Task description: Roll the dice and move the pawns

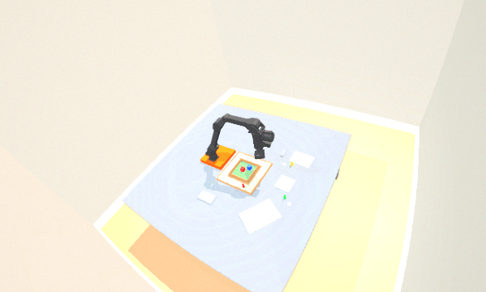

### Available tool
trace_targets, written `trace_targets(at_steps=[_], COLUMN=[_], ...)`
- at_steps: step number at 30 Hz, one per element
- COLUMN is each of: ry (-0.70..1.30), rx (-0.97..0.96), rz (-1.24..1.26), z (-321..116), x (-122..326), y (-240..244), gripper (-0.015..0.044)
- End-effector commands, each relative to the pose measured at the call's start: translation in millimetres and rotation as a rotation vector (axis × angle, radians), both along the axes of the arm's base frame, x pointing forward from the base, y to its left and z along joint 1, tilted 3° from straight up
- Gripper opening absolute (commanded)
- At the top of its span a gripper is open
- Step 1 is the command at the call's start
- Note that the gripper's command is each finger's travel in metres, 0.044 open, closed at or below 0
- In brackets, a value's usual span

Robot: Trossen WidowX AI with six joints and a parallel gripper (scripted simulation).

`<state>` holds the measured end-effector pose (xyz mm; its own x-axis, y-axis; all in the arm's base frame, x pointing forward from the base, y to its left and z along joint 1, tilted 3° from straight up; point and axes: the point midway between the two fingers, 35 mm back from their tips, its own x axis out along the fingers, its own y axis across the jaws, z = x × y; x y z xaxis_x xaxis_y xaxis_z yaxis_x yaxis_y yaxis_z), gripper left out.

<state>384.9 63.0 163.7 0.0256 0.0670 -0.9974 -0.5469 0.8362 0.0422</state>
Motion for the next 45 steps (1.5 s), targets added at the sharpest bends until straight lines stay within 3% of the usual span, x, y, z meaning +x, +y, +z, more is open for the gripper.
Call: trace_targets(at_steps=[1,45], ry=[0.007,0.019], rx=[-0.004,0.001], rz=[0.0,0.001], z=[-2.0,-57.2], x=[-7.5,-142.9], y=[4.7,51.8], gripper=[0.0,0.0])
